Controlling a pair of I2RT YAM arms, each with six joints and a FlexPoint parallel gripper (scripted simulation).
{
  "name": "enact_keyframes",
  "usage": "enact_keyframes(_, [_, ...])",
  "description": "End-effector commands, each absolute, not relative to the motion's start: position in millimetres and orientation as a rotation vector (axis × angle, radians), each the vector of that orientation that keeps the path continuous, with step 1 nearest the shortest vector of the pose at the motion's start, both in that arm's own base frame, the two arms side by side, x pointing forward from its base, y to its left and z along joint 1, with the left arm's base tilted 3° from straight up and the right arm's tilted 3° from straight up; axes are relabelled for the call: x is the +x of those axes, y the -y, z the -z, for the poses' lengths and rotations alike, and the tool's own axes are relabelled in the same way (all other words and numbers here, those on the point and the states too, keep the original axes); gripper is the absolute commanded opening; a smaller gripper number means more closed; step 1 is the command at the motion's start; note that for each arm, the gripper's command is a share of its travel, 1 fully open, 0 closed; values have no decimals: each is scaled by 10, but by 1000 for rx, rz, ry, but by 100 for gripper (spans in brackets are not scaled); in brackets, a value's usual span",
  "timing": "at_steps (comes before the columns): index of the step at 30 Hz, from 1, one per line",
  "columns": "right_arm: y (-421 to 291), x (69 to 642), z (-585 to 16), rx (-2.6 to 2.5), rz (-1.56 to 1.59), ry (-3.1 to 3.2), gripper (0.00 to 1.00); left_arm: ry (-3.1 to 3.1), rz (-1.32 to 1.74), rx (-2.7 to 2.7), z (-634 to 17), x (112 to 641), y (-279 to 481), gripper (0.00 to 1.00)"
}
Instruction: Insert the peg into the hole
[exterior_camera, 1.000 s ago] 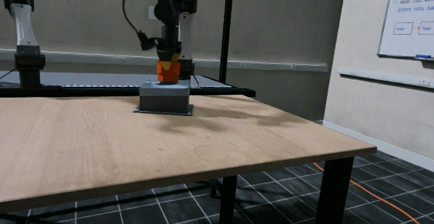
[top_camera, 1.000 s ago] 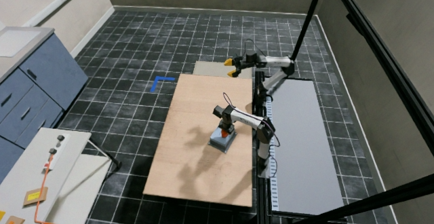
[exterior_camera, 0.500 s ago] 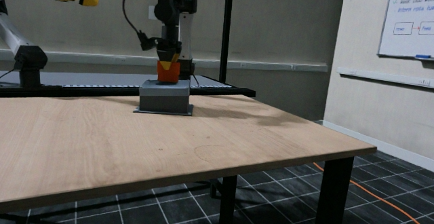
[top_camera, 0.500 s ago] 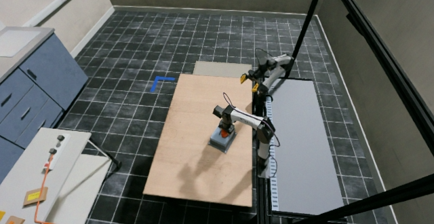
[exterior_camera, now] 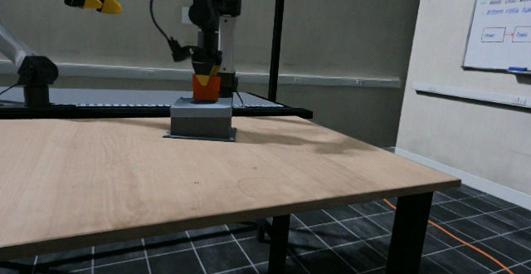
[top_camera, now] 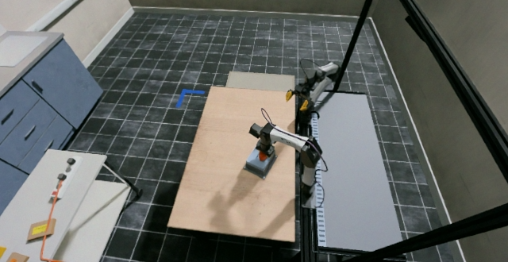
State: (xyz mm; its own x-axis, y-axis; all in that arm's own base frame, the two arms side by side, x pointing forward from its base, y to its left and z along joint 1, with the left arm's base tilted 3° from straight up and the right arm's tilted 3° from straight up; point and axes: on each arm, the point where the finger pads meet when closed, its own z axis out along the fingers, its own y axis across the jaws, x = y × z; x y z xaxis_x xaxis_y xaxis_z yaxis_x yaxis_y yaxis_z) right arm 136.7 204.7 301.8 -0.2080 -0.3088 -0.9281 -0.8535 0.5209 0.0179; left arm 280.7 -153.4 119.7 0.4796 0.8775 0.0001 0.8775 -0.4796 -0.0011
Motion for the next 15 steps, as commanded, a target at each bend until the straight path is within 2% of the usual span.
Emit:
enact_keyframes(1, [-2041,1376,-2951,-970,-677,-1789,100,1660,90,-2778,-1425,2964,1605,11])
enact_keyframes(2, [-2041,1376,-2951,-970,-677,-1789,100,1660,90,-2778,-1425,2964,1605,11])
enact_keyframes(3, [-2041,1376,-2951,-970,-677,-1789,100,1657,84,-2773,-1406,2948,1596,0])
enact_keyframes(4, [-2041,1376,-2951,-970,-677,-1789,100,1654,78,-2768,-1386,2932,1588,0])
enact_keyframes(7, [-2041,1376,-2951,-970,-677,-1789,100,1654,79,-2769,-1453,2930,1587,33])
enact_keyframes(15, [-2041,1376,-2951,-970,-677,-1789,100,1663,56,-2690,-1578,2909,1550,33])
